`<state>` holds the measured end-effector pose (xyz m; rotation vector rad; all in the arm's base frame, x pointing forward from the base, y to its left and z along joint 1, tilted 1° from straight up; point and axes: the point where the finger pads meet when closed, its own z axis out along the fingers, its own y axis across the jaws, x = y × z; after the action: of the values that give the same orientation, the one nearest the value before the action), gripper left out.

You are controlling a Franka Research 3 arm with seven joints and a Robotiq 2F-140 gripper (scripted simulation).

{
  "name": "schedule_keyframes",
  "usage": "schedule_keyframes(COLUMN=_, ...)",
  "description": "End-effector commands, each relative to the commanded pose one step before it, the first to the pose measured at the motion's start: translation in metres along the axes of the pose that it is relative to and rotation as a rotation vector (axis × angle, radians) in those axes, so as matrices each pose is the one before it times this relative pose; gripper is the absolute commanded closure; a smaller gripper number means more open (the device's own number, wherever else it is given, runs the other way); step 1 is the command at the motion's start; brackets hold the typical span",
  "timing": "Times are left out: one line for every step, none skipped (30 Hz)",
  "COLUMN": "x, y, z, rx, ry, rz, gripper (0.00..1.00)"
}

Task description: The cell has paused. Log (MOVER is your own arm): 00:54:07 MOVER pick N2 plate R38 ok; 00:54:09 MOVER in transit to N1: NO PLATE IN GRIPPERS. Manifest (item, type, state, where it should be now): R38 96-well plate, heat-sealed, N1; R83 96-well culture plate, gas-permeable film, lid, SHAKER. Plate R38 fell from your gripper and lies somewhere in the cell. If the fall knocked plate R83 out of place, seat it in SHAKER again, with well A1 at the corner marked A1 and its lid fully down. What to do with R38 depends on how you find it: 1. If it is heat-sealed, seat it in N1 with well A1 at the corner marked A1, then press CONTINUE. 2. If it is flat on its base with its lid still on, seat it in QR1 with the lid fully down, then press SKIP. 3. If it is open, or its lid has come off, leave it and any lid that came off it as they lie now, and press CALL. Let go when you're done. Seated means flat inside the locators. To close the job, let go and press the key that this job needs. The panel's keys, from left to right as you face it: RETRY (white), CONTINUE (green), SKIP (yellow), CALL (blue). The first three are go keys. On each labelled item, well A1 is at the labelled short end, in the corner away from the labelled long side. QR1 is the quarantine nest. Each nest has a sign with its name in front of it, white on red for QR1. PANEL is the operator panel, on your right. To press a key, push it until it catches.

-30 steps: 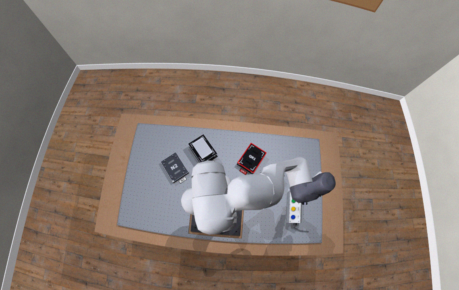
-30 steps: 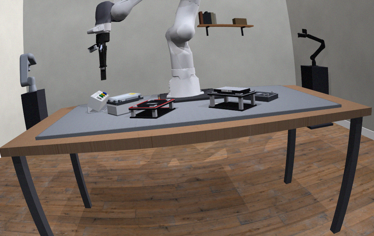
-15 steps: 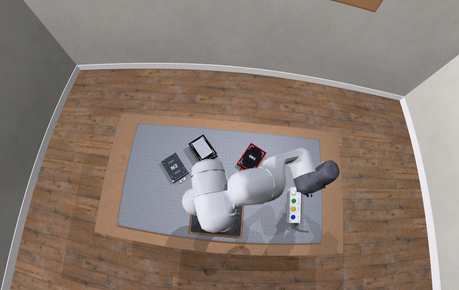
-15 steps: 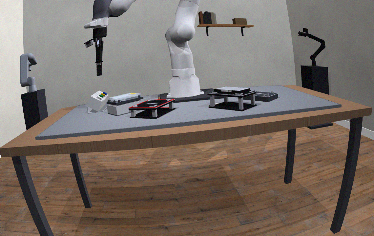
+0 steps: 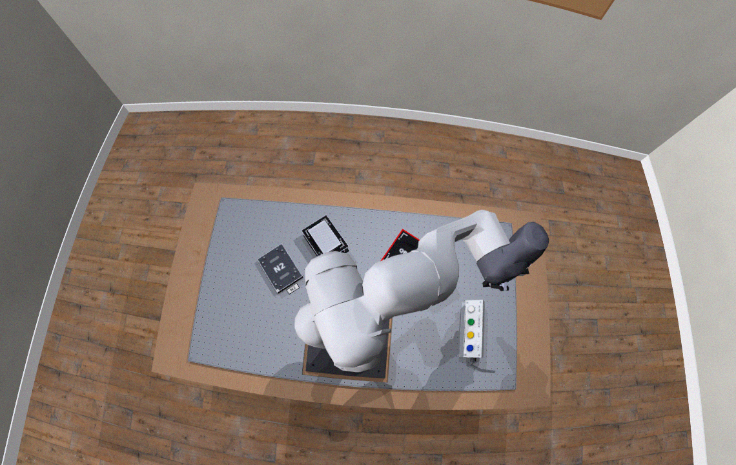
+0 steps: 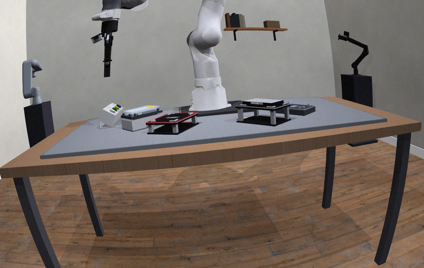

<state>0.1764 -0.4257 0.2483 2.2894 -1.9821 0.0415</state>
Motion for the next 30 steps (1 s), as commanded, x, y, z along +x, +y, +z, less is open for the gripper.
schedule_keyframes(x=-0.00415, y=-0.0222, z=-0.01168, rx=-0.01102, ry=-0.01436, rz=0.00981, gripper=0.9)
schedule_keyframes(x=0.00018, y=-0.00761, z=-0.00477, rx=-0.00072, ry=0.00285, rz=-0.00785, gripper=0.9)
schedule_keyframes(x=0.00003, y=-0.00792, z=-0.00487, rx=-0.00056, ry=0.00284, rz=-0.00819, gripper=0.9)
schedule_keyframes(x=-0.00014, y=-0.00823, z=-0.00497, rx=-0.0004, ry=0.00281, rz=-0.00854, gripper=0.9)
schedule_keyframes(x=-0.00032, y=-0.00854, z=-0.00507, rx=-0.00022, ry=0.00278, rz=-0.0089, gripper=0.9)
schedule_keyframes(x=0.0, y=0.0, z=0.0, rx=0.0, ry=0.0, rz=0.0, gripper=0.9)
schedule_keyframes(x=0.0, y=0.0, z=0.0, rx=0.0, ry=0.0, rz=0.0, gripper=0.9)
schedule_keyframes(x=-0.00051, y=-0.00886, z=-0.00516, rx=-0.00003, ry=0.00273, rz=-0.00928, gripper=0.9)
schedule_keyframes(x=-0.00071, y=-0.00918, z=-0.00525, rx=0.00016, ry=0.00267, rz=-0.00966, gripper=0.9)
schedule_keyframes(x=-0.00093, y=-0.0095, z=-0.00533, rx=0.00037, ry=0.00259, rz=-0.01005, gripper=0.9)
schedule_keyframes(x=-0.00117, y=-0.00983, z=-0.00541, rx=0.00057, ry=0.00251, rz=-0.01046, gripper=0.9)
schedule_keyframes(x=-0.00141, y=-0.01016, z=-0.00549, rx=0.00079, ry=0.0024, rz=-0.01087, gripper=0.9)
schedule_keyframes(x=-0.00168, y=-0.01048, z=-0.00555, rx=0.00101, ry=0.00228, rz=-0.0113, gripper=0.9)
schedule_keyframes(x=-0.00195, y=-0.01081, z=-0.00561, rx=0.00124, ry=0.00215, rz=-0.01173, gripper=0.9)
schedule_keyframes(x=-0.00224, y=-0.01114, z=-0.00567, rx=0.00147, ry=0.002, rz=-0.01218, gripper=0.9)
schedule_keyframes(x=-0.00254, y=-0.01146, z=-0.00571, rx=0.00171, ry=0.00183, rz=-0.01263, gripper=0.9)
schedule_keyframes(x=-0.00286, y=-0.01178, z=-0.00575, rx=0.00195, ry=0.00165, rz=-0.0131, gripper=0.9)
schedule_keyframes(x=-0.00319, y=-0.0121, z=-0.00578, rx=0.00219, ry=0.00144, rz=-0.01357, gripper=0.9)
schedule_keyframes(x=-0.00353, y=-0.01241, z=-0.0058, rx=0.00243, ry=0.00122, rz=-0.01405, gripper=0.9)
schedule_keyframes(x=-0.00389, y=-0.01272, z=-0.00581, rx=0.00267, ry=0.00098, rz=-0.01455, gripper=0.9)
schedule_keyframes(x=-0.00426, y=-0.01303, z=-0.00582, rx=0.00292, ry=0.00072, rz=-0.01505, gripper=0.9)
schedule_keyframes(x=-0.00464, y=-0.01332, z=-0.00581, rx=0.00316, ry=0.00044, rz=-0.01555, gripper=0.9)
schedule_keyframes(x=0.0, y=0.0, z=0.0, rx=0.0, ry=0.0, rz=0.0, gripper=0.9)
schedule_keyframes(x=0.0, y=0.0, z=0.0, rx=0.0, ry=0.0, rz=0.0, gripper=0.9)
schedule_keyframes(x=-0.00503, y=-0.01361, z=-0.00579, rx=0.0034, ry=0.00014, rz=-0.01607, gripper=0.9)
schedule_keyframes(x=-0.00543, y=-0.01389, z=-0.00577, rx=0.00363, ry=-0.00018, rz=-0.01659, gripper=0.9)
schedule_keyframes(x=-0.00585, y=-0.01416, z=-0.00573, rx=0.00386, ry=-0.00053, rz=-0.01712, gripper=0.9)
schedule_keyframes(x=-0.00627, y=-0.01442, z=-0.00568, rx=0.00409, ry=-0.00089, rz=-0.01765, gripper=0.9)
schedule_keyframes(x=-0.0067, y=-0.01467, z=-0.00562, rx=0.00431, ry=-0.00127, rz=-0.01819, gripper=0.9)
schedule_keyframes(x=-0.00714, y=-0.01491, z=-0.00555, rx=0.00452, ry=-0.00167, rz=-0.01874, gripper=0.9)
